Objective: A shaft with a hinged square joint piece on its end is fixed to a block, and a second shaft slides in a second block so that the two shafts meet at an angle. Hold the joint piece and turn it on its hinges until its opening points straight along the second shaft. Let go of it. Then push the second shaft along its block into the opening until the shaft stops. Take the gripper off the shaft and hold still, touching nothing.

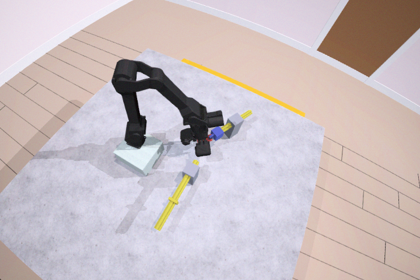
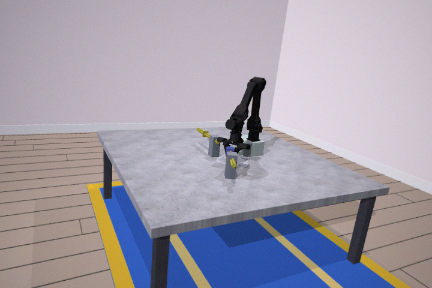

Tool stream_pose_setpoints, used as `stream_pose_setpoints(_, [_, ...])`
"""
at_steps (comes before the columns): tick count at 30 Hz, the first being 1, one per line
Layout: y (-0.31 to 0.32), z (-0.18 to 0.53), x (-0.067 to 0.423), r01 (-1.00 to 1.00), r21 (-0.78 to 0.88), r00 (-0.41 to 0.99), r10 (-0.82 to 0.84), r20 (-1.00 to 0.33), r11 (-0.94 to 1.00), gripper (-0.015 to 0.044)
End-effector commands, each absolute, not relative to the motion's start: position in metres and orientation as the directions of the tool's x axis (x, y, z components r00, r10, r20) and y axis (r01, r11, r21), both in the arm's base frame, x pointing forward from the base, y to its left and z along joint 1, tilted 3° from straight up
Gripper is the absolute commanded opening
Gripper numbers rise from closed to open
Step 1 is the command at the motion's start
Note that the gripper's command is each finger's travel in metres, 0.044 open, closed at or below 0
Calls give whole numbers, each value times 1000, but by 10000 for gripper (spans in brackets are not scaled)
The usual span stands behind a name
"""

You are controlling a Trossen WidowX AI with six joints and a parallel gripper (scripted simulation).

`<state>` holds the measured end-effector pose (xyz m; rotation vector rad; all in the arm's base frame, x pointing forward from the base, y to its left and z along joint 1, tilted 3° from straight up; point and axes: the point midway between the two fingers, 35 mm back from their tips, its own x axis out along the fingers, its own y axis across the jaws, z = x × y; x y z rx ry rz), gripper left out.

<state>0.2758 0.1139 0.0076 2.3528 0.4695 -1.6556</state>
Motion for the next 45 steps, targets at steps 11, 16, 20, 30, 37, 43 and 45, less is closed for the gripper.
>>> stream_pose_setpoints(11, [114,6,275,384,-3,309,131,-942,-924,182])
stream_pose_setpoints(16, [114,6,275,384,-3,309,131,-942,-924,182])
stream_pose_setpoints(20, [114,6,275,384,-3,309,131,-942,-924,182])
stream_pose_setpoints(30, [114,6,275,384,-3,309,131,-942,-924,182])
stream_pose_setpoints(37, [114,6,275,384,-3,309,131,-942,-924,182])
stream_pose_setpoints(43, [114,8,276,384,1,312,129,-941,-923,147])
stream_pose_setpoints(45, [114,8,276,384,1,312,129,-941,-923,147])
